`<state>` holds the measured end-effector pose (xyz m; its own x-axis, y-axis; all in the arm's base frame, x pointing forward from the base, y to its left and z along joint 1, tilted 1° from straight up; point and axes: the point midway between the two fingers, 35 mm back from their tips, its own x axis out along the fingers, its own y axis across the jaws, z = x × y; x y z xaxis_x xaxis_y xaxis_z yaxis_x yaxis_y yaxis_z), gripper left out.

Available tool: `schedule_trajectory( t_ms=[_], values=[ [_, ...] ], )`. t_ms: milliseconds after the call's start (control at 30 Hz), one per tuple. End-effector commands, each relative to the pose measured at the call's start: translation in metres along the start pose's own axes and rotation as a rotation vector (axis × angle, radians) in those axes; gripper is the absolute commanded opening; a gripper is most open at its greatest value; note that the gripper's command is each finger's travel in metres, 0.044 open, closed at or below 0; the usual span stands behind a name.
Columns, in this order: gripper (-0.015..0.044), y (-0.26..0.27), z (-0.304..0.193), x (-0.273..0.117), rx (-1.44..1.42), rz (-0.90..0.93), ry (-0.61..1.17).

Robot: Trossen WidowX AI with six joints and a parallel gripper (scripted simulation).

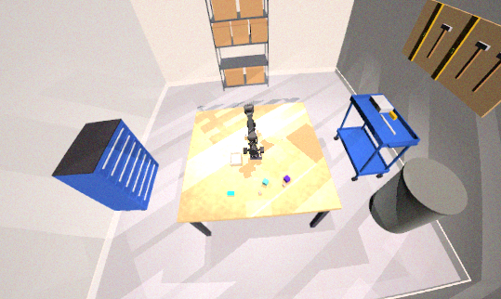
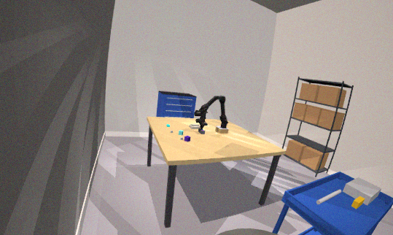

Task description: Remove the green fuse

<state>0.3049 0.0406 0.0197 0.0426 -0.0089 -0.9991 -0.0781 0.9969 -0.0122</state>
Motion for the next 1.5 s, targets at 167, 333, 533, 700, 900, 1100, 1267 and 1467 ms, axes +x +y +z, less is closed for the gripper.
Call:
schedule_trajectory(
  t_ms=[167,333,533,700,900,1100,1267,1467],
  values=[
    [0.0000,0.000,0.000,-0.001,0.000,0.000,-0.001],
    [0.0000,0.000,0.000,-0.003,0.000,0.000,-0.001],
    [0.0000,0.000,0.001,-0.006,0.000,-0.001,-0.001],
    [0.0000,0.000,0.001,-0.009,0.000,-0.001,-0.001],
    [0.0000,0.000,0.001,-0.012,0.000,-0.001,-0.001],
    [0.0000,0.000,0.001,-0.015,0.001,-0.002,-0.001],
    [0.0000,0.000,0.001,-0.017,0.001,-0.002,-0.001],
    [0.0000,0.000,0.001,-0.020,0.001,-0.002,-0.001]
  ],
)
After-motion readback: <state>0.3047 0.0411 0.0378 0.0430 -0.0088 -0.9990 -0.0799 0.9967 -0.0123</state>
